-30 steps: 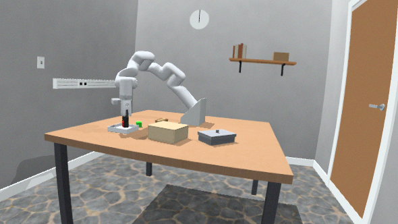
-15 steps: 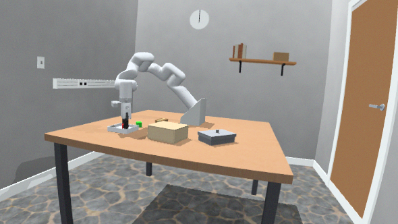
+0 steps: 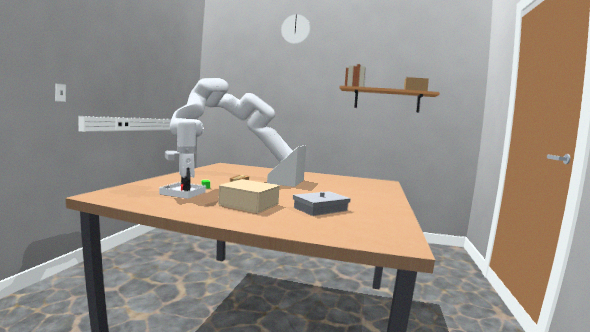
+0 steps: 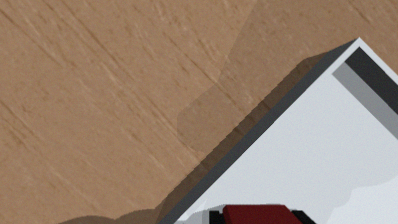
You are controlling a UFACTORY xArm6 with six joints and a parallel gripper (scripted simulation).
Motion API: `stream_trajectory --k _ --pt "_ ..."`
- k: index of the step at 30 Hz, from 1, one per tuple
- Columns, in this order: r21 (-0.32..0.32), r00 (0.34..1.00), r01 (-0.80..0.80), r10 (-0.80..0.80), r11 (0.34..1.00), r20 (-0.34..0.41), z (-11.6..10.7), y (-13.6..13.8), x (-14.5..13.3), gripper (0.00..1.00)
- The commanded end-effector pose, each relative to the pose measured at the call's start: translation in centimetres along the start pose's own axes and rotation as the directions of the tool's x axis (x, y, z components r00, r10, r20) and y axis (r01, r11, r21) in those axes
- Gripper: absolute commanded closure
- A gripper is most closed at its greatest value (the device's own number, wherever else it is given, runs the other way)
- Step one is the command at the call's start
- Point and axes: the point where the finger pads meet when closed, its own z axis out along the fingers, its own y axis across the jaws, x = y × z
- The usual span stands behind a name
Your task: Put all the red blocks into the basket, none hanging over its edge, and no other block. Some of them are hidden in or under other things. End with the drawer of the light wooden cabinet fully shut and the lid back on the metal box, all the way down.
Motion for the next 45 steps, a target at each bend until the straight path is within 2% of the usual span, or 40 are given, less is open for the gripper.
stream_trajectory --k 1,11,12,45 --pt "0.002 1.000 -0.001 0.001 1.000 -0.003 -0.16 -0.05 0.14 1.00" --pt "0.002 1.000 -0.001 0.001 1.000 -0.003 -0.16 -0.05 0.14 1.00" --pt "0.002 1.000 -0.001 0.001 1.000 -0.003 -0.16 -0.05 0.14 0.44" --pt "0.002 1.000 -0.001 0.001 1.000 -0.003 -0.16 -0.05 0.14 0.44"
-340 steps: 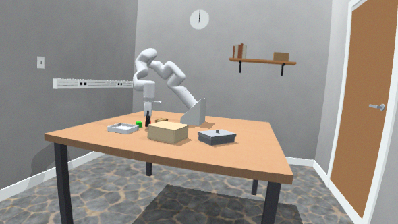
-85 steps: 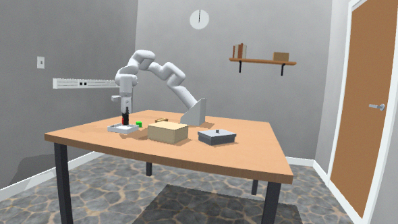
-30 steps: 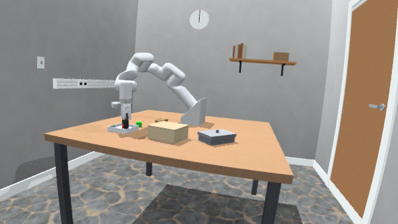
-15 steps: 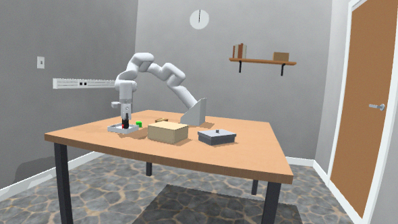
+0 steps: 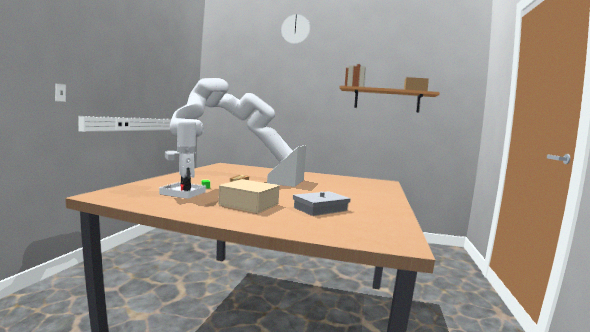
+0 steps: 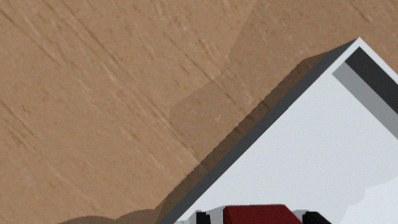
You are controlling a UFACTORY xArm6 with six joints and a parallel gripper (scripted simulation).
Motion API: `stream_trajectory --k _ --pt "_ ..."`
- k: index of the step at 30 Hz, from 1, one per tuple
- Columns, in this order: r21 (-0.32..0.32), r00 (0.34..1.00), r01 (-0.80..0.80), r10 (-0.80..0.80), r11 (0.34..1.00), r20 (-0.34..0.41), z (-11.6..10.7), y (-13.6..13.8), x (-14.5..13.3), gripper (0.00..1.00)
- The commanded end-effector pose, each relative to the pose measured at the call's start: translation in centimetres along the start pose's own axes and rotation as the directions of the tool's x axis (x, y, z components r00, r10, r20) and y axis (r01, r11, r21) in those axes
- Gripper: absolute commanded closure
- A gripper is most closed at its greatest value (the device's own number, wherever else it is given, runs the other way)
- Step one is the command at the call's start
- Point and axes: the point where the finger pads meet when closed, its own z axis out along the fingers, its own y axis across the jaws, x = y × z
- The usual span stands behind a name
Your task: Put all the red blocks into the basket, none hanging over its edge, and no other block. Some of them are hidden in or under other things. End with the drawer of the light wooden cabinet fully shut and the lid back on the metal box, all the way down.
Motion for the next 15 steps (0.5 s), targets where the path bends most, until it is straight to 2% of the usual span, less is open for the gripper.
stream_trajectory --k 1,9,15 --pt "0.002 1.000 -0.001 0.001 1.000 -0.003 -0.2 -0.1 0.1 0.44" --pt "0.002 1.000 -0.001 0.001 1.000 -0.003 -0.4 -0.1 0.1 0.44" --pt "0.002 1.000 -0.001 0.001 1.000 -0.003 -1.5 0.0 0.1 0.44"
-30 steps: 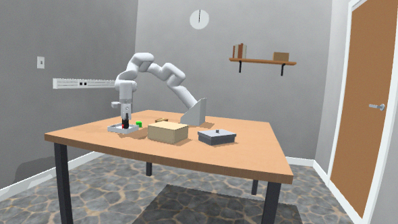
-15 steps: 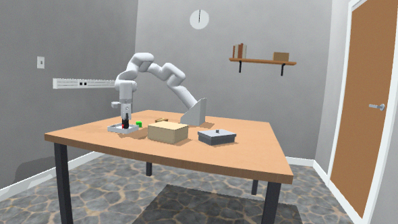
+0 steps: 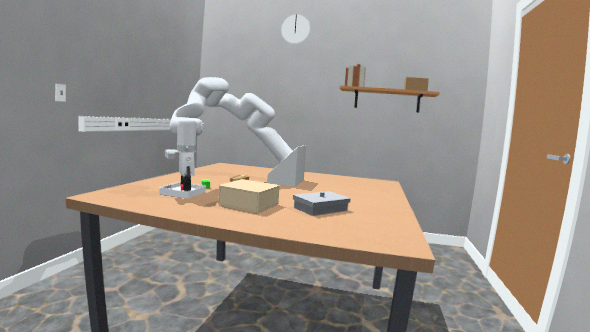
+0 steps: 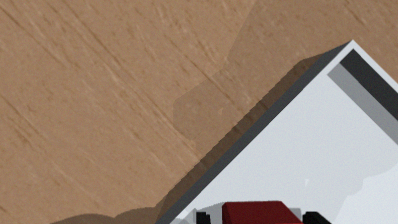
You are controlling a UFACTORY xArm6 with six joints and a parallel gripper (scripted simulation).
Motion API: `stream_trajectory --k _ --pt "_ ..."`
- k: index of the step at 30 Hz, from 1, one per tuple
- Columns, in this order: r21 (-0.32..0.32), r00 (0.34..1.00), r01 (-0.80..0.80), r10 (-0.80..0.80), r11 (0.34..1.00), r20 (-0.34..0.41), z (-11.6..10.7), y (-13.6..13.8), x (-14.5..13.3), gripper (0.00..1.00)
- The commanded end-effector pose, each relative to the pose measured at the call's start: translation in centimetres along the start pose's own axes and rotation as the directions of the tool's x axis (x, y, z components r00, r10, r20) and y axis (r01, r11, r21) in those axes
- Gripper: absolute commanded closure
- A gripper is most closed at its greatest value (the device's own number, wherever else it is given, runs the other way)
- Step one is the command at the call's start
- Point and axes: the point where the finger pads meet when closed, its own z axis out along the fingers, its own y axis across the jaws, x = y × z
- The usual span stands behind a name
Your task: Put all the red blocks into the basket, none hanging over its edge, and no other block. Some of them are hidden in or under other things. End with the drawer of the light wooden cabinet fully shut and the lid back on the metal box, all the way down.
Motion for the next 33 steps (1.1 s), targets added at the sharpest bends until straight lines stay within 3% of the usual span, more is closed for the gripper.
stream_trajectory --k 1,9,24,33 --pt "0.003 1.000 -0.001 0.001 1.000 -0.004 -1.2 -0.1 0.2 0.44" --pt "0.003 1.000 -0.001 0.001 1.000 -0.004 -3.4 0.0 0.1 0.44" --pt "0.003 1.000 -0.001 0.001 1.000 -0.004 -10.4 0.0 0.1 0.44" --pt "0.003 1.000 -0.001 0.001 1.000 -0.004 -13.0 0.0 0.1 0.44"
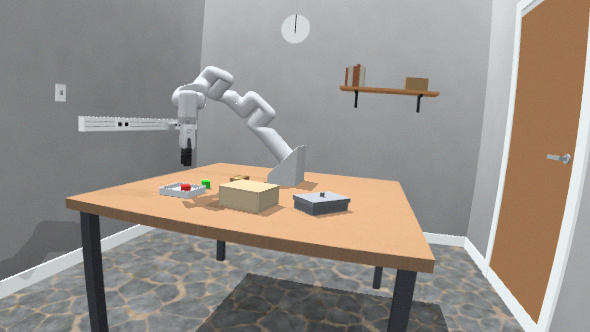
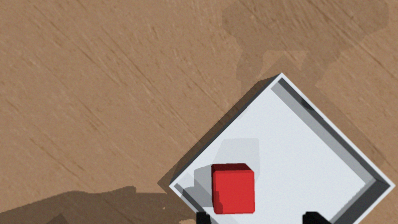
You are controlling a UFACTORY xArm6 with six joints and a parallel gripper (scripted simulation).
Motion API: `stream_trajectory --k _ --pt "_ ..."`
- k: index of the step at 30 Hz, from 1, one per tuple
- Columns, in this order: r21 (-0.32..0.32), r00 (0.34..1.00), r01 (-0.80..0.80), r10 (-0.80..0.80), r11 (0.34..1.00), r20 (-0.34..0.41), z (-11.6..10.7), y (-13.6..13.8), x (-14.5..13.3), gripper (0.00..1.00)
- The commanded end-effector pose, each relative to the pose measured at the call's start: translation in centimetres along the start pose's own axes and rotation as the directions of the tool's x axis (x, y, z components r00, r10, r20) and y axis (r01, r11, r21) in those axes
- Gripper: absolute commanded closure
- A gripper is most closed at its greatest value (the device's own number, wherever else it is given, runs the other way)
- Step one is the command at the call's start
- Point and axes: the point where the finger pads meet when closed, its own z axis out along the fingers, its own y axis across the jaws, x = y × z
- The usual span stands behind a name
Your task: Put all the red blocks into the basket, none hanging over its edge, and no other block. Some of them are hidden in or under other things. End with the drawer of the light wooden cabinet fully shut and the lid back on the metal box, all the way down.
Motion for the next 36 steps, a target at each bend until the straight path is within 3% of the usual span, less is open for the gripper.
stream_trajectory --k 1,8,22,25,27,29,36 --pt "0.003 1.000 -0.002 0.002 1.000 -0.004 -2.0 0.0 0.1 0.44" --pt "0.003 1.000 -0.002 0.002 1.000 -0.004 -3.5 0.0 0.1 0.44" --pt "0.004 1.000 -0.001 0.002 1.000 -0.003 -4.0 -0.3 0.0 0.44" --pt "0.015 1.000 0.004 -0.004 1.000 0.003 -4.3 -3.9 -1.6 0.44" --pt "0.015 1.000 0.004 -0.004 1.000 0.003 -4.3 -3.9 -1.6 0.44" --pt "0.028 1.000 0.012 -0.012 1.000 0.012 -4.8 -8.4 -4.2 0.44" --pt "0.035 0.998 0.054 -0.055 0.998 0.026 -5.1 -13.5 -11.0 0.44"
